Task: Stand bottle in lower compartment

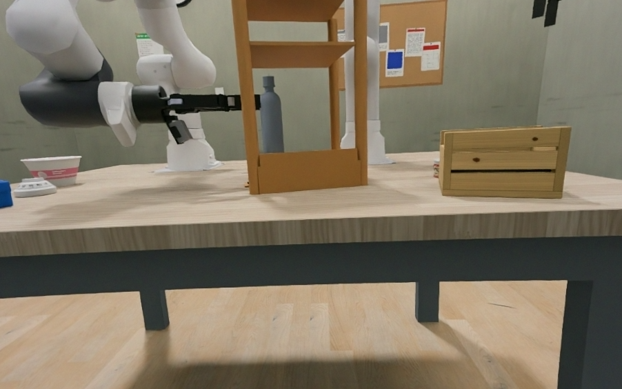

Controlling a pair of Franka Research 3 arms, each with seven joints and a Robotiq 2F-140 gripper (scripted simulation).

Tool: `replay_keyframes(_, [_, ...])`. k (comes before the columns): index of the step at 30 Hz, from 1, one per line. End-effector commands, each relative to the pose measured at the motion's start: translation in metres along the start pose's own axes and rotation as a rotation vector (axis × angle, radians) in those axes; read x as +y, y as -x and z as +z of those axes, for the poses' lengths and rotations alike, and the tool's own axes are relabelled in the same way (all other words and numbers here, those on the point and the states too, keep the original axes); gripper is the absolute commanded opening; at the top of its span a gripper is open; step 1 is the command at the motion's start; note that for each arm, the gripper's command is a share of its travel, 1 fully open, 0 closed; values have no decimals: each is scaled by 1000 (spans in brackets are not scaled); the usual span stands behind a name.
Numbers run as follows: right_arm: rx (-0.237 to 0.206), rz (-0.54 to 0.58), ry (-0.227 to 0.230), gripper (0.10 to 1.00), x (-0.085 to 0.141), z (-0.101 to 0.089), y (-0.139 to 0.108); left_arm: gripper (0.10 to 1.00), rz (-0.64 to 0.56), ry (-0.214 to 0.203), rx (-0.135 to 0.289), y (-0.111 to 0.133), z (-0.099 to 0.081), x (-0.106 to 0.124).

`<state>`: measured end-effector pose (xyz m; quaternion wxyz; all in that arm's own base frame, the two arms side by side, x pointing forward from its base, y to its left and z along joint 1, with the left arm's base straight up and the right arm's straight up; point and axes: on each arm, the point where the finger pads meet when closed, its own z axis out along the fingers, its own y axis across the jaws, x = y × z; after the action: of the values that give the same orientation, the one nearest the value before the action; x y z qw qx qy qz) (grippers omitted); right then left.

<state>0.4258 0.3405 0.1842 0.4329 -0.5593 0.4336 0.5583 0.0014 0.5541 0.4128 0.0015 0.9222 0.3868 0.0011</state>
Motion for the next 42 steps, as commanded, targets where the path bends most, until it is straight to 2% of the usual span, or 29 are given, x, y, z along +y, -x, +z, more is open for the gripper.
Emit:
replay_keyframes(1, [-2, 0, 2, 461, 1, -1, 0, 1000, 0, 0, 0, 0, 0, 0])
replay_keyframes(24, [-2, 0, 2, 461, 1, -6, 0, 1000, 0, 0, 0, 0, 0, 0])
replay_keyframes(35, [-2, 0, 2, 461, 1, -23, 0, 1000, 0, 0, 0, 0, 0, 0])
replay_keyframes(42, [-2, 0, 2, 461, 1, -44, 0, 1000, 0, 0, 0, 0, 0, 0])
